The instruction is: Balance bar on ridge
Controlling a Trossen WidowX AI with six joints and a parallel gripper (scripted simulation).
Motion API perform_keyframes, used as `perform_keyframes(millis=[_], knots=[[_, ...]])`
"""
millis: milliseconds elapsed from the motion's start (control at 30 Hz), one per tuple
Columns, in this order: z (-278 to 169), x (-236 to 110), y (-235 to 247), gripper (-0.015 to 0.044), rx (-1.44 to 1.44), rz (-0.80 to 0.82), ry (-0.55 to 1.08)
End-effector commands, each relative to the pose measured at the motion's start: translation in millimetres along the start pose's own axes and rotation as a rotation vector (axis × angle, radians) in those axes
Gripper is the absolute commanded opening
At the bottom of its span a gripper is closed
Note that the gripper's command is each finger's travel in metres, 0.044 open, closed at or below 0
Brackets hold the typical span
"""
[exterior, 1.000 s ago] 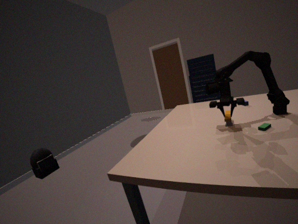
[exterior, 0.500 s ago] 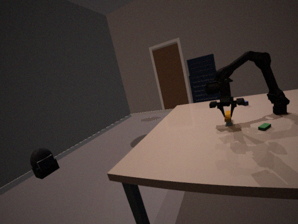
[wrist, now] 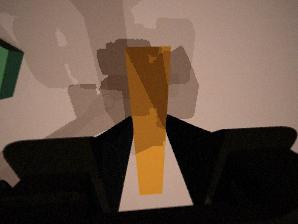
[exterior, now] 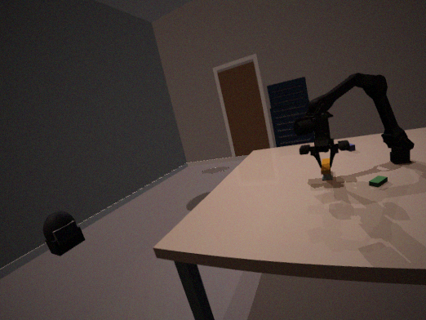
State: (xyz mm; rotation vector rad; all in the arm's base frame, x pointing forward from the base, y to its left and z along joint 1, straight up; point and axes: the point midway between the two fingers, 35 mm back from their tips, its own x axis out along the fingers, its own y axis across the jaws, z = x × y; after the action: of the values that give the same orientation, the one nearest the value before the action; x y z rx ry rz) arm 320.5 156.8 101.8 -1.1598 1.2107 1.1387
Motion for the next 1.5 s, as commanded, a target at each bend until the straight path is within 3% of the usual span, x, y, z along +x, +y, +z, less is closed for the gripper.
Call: perform_keyframes(millis=[0, 1467], knots=[[0.0, 1.4, 0.5, 0.0, 0.003, 0.003, -0.002], [-0.1, 5.1, 0.6, 0.0, 0.003, 0.003, -0.002]])
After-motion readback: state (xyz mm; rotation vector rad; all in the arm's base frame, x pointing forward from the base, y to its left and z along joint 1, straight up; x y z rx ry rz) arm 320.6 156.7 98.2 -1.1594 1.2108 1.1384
